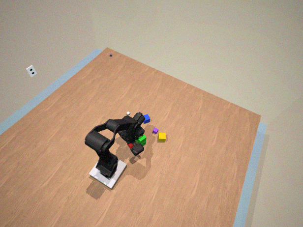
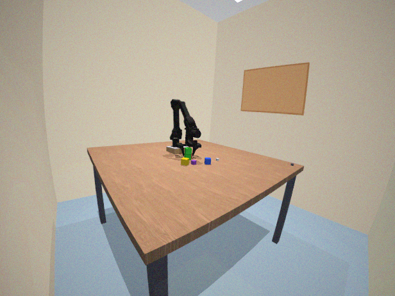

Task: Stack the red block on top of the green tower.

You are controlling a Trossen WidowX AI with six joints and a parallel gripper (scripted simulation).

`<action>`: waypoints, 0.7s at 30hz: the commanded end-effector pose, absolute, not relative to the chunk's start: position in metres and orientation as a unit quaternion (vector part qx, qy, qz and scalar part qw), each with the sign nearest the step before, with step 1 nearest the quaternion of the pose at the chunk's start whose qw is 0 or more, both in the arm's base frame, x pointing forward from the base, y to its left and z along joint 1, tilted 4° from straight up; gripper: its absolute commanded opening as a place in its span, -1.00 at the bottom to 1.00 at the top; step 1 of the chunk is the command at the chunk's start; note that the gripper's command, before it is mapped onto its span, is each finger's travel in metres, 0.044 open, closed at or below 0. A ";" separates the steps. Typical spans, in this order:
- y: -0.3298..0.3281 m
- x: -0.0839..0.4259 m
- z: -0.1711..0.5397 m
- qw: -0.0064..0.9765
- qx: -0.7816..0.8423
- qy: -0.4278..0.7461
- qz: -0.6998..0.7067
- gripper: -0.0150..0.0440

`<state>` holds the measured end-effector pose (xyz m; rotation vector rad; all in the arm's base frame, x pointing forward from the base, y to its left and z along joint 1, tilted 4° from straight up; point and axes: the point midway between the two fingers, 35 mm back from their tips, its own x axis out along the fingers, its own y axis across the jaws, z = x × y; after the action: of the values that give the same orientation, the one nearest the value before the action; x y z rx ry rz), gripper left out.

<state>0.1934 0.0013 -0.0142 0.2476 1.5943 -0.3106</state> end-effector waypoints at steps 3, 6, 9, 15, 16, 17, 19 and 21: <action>0.001 0.193 -0.014 0.682 0.107 0.711 -0.137 0.20; 0.001 0.193 -0.014 0.682 0.107 0.711 -0.137 0.06; 0.001 0.193 -0.014 0.682 0.107 0.711 -0.137 0.00; 0.001 0.195 -0.001 0.682 0.107 0.711 -0.137 -0.47; 0.002 0.195 0.003 0.682 0.107 0.711 -0.137 -0.49; 0.002 0.195 0.008 0.682 0.107 0.711 -0.137 -0.49; 0.003 0.196 0.020 0.682 0.107 0.711 -0.137 -0.49; 0.003 0.196 0.030 0.682 0.107 0.710 -0.137 -0.49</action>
<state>0.1922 0.0027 0.0129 0.2397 1.6112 -0.3080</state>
